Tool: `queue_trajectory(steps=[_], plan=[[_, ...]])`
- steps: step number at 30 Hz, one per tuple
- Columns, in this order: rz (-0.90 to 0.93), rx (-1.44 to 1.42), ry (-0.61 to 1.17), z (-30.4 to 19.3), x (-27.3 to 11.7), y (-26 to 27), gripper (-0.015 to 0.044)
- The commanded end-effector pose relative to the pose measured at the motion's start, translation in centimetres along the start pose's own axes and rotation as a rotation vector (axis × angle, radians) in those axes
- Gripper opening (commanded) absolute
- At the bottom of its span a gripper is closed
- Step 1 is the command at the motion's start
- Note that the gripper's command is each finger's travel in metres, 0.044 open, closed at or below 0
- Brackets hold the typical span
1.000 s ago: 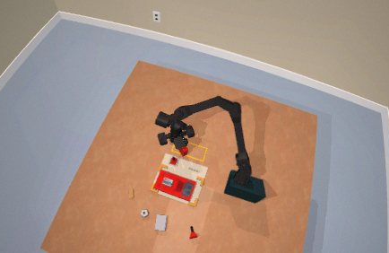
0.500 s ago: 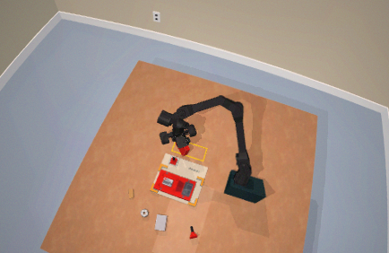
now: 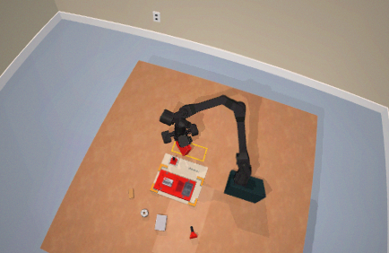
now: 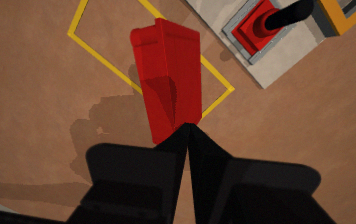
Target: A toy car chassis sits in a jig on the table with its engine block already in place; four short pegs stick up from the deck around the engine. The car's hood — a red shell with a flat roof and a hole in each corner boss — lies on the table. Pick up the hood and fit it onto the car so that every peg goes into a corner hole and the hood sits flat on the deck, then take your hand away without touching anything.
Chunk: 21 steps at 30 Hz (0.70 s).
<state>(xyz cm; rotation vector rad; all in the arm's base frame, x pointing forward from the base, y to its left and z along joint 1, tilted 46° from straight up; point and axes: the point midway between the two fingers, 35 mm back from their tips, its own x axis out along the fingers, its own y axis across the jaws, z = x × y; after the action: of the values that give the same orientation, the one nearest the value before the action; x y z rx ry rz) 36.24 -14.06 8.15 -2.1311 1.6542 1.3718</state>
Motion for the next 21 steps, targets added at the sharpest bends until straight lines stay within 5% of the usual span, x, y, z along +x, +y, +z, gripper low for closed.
queue_trajectory(steps=[1, 10, 21], plan=[[0.017, -0.007, -0.011, 0.2, 0.6, 0.7, 0.0000], [0.017, -0.007, -0.012, 0.2, 0.2, 1.1, 0.0000], [0.016, -0.007, -0.013, -0.1, -7.8, 0.4, 0.0000]])
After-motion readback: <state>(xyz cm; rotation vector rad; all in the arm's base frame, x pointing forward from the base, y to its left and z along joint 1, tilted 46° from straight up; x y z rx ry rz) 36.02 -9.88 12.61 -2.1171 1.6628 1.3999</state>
